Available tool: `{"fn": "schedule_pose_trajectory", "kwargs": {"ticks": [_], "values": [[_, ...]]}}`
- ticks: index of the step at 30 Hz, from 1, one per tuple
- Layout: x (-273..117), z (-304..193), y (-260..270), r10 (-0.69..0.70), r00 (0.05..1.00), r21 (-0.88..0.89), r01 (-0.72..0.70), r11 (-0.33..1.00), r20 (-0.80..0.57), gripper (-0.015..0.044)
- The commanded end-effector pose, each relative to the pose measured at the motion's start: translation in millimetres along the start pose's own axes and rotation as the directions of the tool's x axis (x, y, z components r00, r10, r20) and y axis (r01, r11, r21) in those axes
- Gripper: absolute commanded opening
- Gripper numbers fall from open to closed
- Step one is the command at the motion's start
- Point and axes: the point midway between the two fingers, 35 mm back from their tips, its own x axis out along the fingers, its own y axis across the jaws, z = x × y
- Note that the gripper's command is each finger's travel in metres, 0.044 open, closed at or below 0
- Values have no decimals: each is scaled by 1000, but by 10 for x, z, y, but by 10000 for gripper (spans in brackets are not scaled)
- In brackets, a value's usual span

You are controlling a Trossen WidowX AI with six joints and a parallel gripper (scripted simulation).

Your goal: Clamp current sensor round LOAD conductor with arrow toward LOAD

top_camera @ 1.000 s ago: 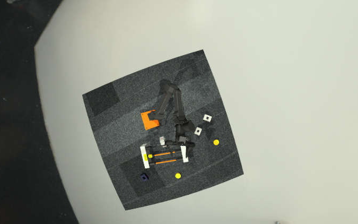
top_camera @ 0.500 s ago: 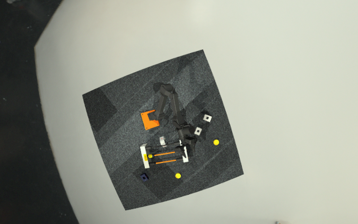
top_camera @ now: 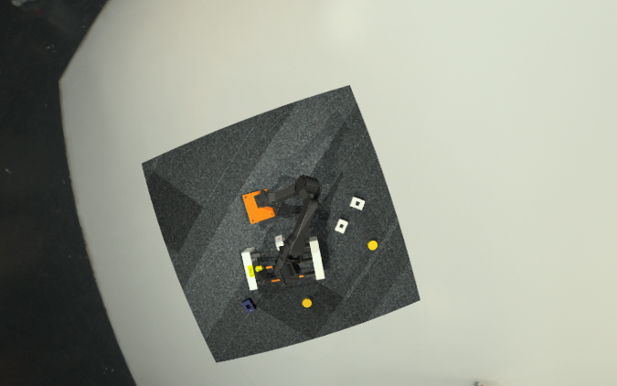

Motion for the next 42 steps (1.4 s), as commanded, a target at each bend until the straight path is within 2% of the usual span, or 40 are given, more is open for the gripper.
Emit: {"fn": "schedule_pose_trajectory", "kwargs": {"ticks": [1, 7, 10, 12, 32, 33, 37, 42], "values": [[134, -291, -359, 45, 987, 131, -25, 991, -154, 440], [278, -781, -785, 259, 912, 396, -120, 910, -318, 440], [295, -1003, -963, 384, 863, 542, -160, 825, -329, 440], [295, -1050, -1002, 412, 851, 576, -168, 800, -325, 440], [295, -1050, -1002, 412, 851, 576, -168, 800, -325, 440], [287, -1051, -976, 414, 850, 572, -172, 802, -325, 414], [114, -1101, -462, 462, 821, 492, -266, 829, -335, 322], [-172, -1340, 264, 531, 769, 365, -409, 836, -356, 322]]}}
